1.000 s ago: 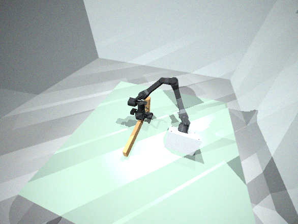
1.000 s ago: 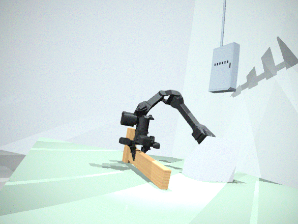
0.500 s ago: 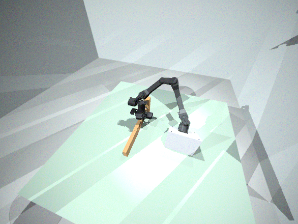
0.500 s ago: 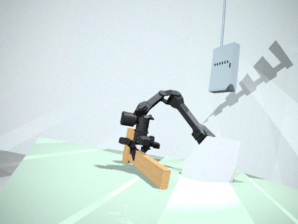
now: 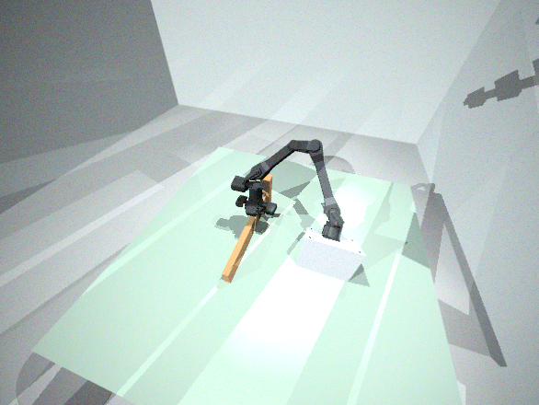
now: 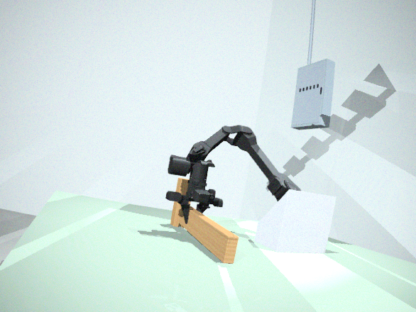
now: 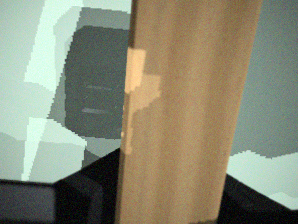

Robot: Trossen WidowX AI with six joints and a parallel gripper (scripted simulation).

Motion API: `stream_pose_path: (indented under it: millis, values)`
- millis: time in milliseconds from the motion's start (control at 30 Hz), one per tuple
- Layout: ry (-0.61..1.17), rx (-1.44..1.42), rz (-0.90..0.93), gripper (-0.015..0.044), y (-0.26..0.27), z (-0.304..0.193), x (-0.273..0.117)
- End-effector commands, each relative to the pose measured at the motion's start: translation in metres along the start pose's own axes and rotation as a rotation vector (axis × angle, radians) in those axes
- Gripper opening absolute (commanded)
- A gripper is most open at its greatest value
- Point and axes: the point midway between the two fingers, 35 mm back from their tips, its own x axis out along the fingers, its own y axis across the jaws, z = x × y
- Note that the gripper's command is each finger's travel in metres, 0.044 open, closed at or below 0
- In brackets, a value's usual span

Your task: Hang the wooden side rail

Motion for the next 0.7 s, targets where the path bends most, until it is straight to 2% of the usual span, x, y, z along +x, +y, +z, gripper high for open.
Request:
stream_pose_path:
  millis: [0, 667]
  values:
    - [0.000, -0.003, -0.014, 0.0000, -0.0027, -0.0010, -0.0040]
    - [0.000, -0.003, -0.013, 0.0000, -0.0022, -0.0032, -0.0042]
